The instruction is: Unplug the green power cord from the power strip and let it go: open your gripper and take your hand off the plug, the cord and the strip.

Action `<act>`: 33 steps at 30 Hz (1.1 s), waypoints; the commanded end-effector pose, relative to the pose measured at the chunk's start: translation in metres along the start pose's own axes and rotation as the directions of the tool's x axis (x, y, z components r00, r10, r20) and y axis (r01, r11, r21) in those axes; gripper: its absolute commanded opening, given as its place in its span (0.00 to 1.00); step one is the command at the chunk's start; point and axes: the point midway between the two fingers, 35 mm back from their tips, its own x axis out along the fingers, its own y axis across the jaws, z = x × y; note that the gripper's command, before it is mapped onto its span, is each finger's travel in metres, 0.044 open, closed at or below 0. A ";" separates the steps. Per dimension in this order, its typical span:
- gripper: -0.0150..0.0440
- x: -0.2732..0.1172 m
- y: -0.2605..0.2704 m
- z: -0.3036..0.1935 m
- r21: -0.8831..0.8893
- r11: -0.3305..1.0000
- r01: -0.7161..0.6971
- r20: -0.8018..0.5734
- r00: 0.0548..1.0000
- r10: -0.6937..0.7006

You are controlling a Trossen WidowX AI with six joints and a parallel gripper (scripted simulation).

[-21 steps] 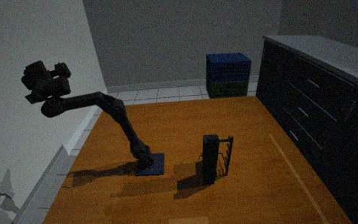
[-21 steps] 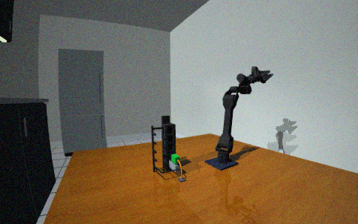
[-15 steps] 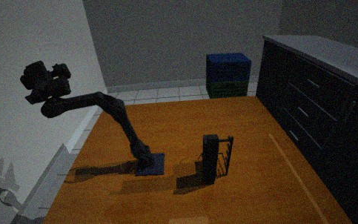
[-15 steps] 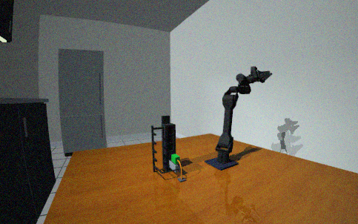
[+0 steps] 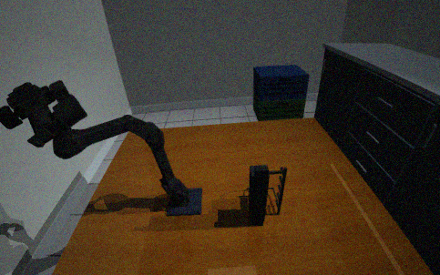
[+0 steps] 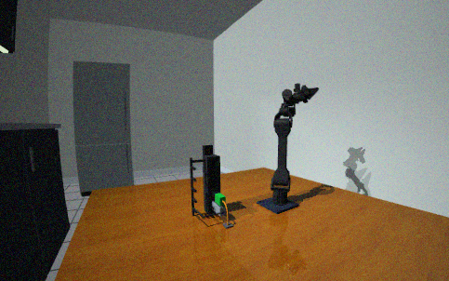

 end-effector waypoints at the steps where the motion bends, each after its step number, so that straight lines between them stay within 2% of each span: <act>1: 0.53 -0.027 0.021 0.017 0.005 0.992 -0.123 0.051 0.991 0.123; 7: 0.53 -0.080 0.051 0.045 0.006 0.942 -0.336 0.132 0.934 0.332; 14: 0.53 -0.151 0.074 0.075 -0.006 0.825 -0.565 0.228 0.802 0.552; 23: 0.53 -0.248 0.078 0.106 -0.048 0.604 -0.796 0.338 0.556 0.759; 33: 0.53 -0.352 0.054 0.128 -0.123 0.310 -0.943 0.427 0.231 0.874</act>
